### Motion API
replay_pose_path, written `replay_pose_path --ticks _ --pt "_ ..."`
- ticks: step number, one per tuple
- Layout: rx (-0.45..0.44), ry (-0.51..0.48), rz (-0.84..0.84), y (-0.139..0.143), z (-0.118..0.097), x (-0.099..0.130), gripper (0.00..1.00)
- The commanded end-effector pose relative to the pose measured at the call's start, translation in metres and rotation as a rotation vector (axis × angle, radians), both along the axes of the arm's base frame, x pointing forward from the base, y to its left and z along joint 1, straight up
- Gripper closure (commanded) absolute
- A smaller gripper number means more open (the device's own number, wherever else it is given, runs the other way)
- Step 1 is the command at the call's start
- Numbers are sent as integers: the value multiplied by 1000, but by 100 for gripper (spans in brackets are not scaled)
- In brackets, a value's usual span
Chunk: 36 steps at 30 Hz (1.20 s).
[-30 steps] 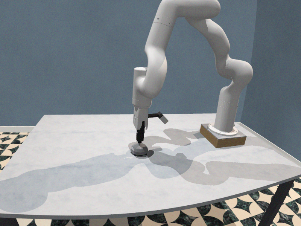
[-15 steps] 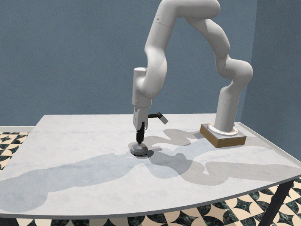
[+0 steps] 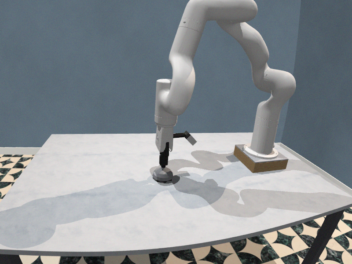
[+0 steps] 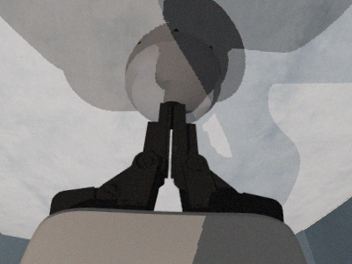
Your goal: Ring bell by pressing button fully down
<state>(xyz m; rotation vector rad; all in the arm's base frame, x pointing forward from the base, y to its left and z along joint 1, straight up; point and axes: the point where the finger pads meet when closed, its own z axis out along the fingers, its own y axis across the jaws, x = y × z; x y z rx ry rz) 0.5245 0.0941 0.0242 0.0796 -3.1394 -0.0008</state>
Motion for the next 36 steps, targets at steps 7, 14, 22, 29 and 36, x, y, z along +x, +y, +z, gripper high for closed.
replay_pose_path --ticks 7,14,22,29,36 --pt "0 -3 0 0 -1 1 100" --pt "0 -3 0 0 -1 1 100" --pt "0 -3 0 0 4 1 100" --pt "0 -3 0 0 18 1 100" --pt "0 -3 0 0 31 1 100"
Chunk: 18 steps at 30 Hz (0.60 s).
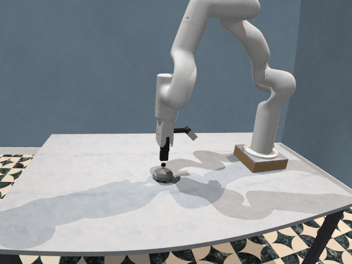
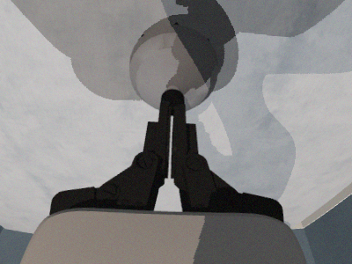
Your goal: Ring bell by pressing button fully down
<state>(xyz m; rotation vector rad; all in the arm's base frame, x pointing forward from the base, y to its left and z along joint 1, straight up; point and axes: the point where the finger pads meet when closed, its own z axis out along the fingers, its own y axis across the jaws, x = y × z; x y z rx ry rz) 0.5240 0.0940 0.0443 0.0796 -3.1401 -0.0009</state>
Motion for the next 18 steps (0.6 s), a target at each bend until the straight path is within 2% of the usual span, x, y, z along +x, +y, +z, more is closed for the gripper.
replay_pose_path --ticks 1,11,18 --pt "0 -2 0 0 14 1 100" --pt "0 -2 0 0 40 1 100" --pt "0 -2 0 0 46 1 100"
